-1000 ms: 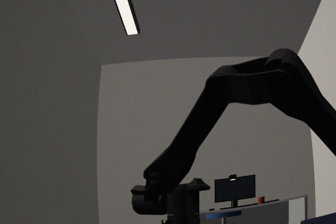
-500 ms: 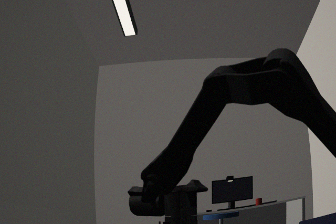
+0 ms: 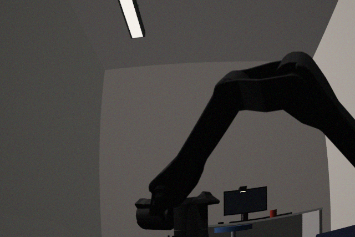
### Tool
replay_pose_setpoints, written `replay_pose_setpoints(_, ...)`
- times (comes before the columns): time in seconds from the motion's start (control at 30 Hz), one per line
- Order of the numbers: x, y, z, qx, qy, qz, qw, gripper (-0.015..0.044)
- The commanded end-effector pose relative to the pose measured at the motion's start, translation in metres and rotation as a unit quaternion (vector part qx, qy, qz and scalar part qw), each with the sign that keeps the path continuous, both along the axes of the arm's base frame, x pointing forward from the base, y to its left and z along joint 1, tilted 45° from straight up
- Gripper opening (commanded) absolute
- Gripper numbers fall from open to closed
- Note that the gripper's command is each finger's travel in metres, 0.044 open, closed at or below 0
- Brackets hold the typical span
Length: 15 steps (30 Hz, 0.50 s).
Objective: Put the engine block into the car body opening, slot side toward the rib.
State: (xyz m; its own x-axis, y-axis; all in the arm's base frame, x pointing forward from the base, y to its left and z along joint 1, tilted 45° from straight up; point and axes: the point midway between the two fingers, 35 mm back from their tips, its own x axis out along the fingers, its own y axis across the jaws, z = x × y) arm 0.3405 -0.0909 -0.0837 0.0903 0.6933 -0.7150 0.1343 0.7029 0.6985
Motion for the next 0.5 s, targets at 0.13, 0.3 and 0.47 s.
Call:
replay_pose_setpoints(0.13,0.0002,0.0016,-0.0011,0.002,0.002,-0.003,1.0,0.0158)
replay_pose_setpoints(0.3,0.0003,0.0021,-0.0016,0.002,0.002,-0.003,1.0,0.0158)
replay_pose_setpoints(0.47,0.0003,0.0027,-0.0022,0.002,0.002,-0.003,1.0,0.0158)
